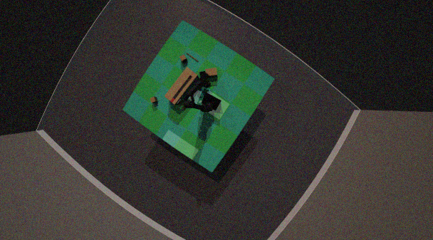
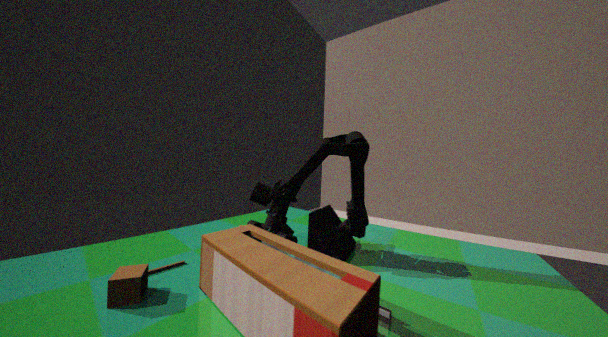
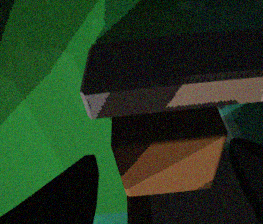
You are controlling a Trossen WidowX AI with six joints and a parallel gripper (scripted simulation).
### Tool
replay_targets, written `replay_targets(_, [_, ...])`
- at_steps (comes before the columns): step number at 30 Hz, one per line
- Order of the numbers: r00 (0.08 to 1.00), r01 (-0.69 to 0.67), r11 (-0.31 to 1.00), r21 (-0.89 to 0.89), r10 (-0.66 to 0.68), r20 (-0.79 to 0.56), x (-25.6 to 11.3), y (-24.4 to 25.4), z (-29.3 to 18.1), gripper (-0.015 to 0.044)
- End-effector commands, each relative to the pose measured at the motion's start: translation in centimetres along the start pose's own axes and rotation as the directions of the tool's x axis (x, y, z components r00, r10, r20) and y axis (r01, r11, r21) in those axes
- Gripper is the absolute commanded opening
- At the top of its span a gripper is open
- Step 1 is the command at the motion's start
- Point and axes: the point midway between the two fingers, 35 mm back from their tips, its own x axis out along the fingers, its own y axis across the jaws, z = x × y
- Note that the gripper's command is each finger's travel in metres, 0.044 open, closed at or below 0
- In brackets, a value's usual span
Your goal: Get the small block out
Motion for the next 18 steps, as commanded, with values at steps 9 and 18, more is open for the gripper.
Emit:
replay_targets(9, [1.0,0.007,1.0,0.01,-0.007,0.001,0.5,-0.1,0.4,0.0075])
replay_targets(18, [1.0,0.003,1.0,0.008,-0.003,0.002,-1.7,0.1,-0.7,0.0])
